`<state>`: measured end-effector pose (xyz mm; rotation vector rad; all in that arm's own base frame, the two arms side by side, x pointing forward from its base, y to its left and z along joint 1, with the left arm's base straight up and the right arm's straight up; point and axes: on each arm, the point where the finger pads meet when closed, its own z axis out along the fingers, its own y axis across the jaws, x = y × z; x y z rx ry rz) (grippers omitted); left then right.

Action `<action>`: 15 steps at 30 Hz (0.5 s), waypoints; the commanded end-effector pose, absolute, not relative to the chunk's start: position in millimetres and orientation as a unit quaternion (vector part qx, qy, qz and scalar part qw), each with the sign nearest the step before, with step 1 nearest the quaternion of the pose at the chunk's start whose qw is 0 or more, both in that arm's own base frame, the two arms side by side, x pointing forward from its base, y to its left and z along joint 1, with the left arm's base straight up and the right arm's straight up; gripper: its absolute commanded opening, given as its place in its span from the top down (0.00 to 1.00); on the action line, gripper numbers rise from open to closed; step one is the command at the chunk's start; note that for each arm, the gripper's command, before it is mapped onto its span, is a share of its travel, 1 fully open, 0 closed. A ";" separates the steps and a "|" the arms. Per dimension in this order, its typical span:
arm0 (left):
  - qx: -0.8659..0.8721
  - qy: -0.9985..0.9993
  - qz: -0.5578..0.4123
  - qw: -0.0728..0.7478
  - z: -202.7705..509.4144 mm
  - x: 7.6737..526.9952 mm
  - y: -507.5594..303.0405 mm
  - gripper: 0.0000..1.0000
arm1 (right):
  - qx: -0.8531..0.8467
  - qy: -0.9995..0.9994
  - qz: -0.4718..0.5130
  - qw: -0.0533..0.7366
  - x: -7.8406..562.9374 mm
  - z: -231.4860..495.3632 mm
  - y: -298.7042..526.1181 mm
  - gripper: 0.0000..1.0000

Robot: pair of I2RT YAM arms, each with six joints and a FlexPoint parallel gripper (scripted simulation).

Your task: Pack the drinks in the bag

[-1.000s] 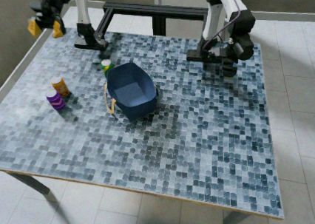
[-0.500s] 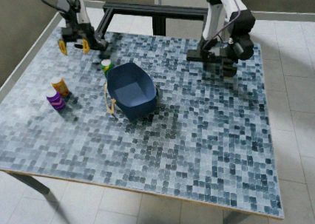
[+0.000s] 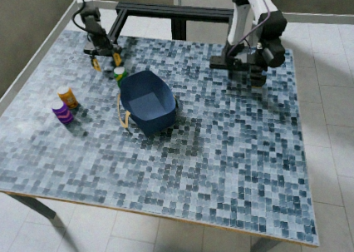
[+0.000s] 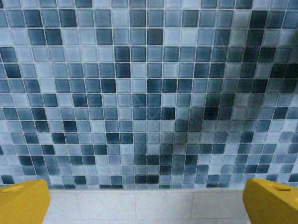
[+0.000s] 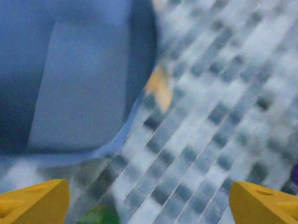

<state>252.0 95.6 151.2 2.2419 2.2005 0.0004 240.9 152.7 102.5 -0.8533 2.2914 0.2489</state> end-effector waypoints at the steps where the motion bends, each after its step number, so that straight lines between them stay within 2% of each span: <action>1: 0.711 0.702 0.024 0.016 163.6 256.9 95.6 0.00 | -0.375 0.878 0.099 0.280 204.1 76.6 155.2 0.16; 6: 0.711 0.702 0.024 0.016 163.6 256.9 95.6 0.00 | -0.426 0.872 0.100 0.219 165.5 44.8 153.6 0.16; 9: 0.711 0.702 0.025 0.016 163.6 256.9 95.6 0.00 | -0.421 0.872 0.096 0.231 170.3 50.4 156.3 0.16; 13: 0.711 0.702 0.025 0.016 163.6 256.9 95.6 0.00 | -0.447 0.868 0.100 0.194 149.0 31.6 151.8 0.16; 15: 0.711 0.702 0.025 0.016 163.6 256.9 95.6 0.00 | -0.438 0.866 0.101 0.221 161.4 43.2 158.1 0.16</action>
